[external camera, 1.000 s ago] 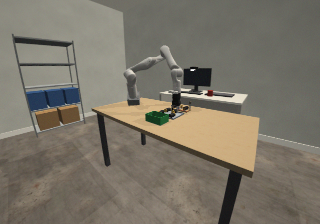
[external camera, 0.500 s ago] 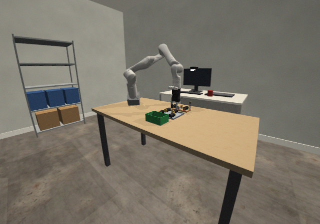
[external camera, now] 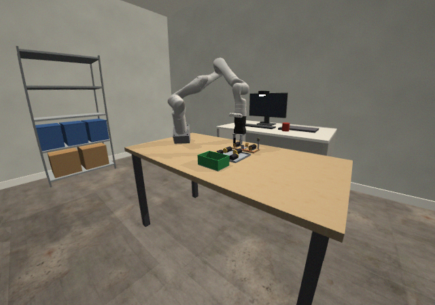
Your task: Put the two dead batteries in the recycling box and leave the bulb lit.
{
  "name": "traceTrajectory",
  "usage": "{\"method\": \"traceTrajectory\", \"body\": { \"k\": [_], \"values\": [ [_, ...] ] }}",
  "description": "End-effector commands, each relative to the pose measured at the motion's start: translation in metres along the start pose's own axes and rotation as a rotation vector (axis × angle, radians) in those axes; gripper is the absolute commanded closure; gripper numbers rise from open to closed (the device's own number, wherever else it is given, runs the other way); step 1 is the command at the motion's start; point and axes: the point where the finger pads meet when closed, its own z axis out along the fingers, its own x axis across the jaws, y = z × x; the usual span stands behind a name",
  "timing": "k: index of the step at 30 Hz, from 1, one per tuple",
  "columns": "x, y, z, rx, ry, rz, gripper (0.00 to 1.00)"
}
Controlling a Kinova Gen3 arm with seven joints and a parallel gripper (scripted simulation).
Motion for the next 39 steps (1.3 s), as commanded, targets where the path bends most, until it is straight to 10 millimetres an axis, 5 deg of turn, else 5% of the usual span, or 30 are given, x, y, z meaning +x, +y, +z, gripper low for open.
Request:
{"method": "traceTrajectory", "body": {
  "k": [1,12,24,34,39],
  "values": [
    [0.0,0.001,-0.003,-0.002,-0.002,-0.001,0.1],
    [0.0,0.001,-0.064,-0.002,-0.002,-0.001,0.1],
    [0.01,0.0,-0.066,-0.002,-0.002,-0.001,0.1],
    [0.069,-0.003,-0.066,-0.002,-0.002,-0.001,0.1],
    [0.08,-0.003,-0.066,-0.002,-0.002,-0.001,0.1]
  ]
}}
